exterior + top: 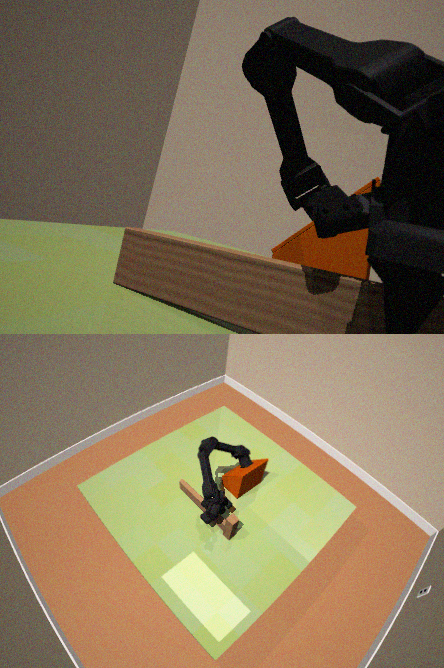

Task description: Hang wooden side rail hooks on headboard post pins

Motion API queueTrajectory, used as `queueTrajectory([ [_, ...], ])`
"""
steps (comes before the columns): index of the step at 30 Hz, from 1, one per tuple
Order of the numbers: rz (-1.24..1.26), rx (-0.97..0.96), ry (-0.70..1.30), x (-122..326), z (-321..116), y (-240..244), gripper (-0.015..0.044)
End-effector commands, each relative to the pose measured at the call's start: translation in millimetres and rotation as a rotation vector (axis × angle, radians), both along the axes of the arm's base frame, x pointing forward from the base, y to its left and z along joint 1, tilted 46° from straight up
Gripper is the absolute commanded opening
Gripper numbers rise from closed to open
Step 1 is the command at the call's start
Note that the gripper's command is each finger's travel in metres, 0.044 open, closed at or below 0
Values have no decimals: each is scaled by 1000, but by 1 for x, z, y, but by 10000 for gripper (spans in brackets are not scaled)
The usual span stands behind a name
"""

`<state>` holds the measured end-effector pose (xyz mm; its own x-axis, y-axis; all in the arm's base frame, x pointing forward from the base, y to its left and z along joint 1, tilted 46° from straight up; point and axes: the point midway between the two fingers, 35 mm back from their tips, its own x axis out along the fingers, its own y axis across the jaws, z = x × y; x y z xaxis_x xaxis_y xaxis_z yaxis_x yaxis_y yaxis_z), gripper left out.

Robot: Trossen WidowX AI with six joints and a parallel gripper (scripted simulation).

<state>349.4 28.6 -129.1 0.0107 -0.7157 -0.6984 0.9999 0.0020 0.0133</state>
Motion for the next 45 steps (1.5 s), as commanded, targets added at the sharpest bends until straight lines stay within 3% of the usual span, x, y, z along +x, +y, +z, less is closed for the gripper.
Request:
queueTrajectory([
  [1,3,8,4,-1,-2,1,0],
  [13,3,8,4,-1,-3,0,0],
  [30,2,7,2,0,18,19,440],
  [39,3,9,4,-1,27,29,440],
  [45,3,8,4,0,47,8,440],
])
